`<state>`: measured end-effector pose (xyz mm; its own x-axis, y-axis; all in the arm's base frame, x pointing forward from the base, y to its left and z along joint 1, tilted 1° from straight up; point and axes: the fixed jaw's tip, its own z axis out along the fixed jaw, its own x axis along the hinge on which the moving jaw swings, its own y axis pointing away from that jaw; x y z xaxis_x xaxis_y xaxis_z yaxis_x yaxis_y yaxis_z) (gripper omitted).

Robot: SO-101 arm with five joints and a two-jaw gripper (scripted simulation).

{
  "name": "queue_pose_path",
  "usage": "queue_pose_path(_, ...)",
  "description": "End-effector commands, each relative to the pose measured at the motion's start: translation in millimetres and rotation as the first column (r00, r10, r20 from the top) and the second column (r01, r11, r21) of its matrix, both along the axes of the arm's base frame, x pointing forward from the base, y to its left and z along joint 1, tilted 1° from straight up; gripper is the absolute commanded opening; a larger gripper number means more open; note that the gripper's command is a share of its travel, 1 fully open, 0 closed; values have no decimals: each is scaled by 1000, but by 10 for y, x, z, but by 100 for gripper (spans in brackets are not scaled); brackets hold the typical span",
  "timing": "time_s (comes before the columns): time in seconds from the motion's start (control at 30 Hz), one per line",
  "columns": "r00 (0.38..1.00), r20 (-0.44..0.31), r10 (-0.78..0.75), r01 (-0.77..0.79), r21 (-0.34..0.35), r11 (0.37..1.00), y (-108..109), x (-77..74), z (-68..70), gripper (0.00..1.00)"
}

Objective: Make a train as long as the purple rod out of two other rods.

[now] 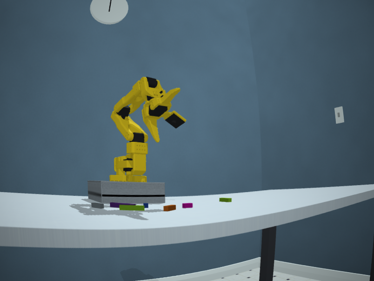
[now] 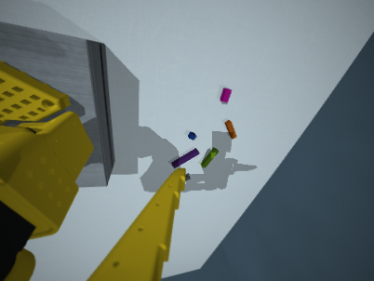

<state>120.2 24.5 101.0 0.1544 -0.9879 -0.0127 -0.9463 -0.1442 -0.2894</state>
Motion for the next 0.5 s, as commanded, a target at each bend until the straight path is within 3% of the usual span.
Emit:
queue_pose_path(0.0, 1000, -22, 4, -4, -1, 1000, 8, -33, -27, 100)
queue_pose_path(0.47, 1000, -22, 9, -9, -1, 1000, 13, -34, -27, 100)
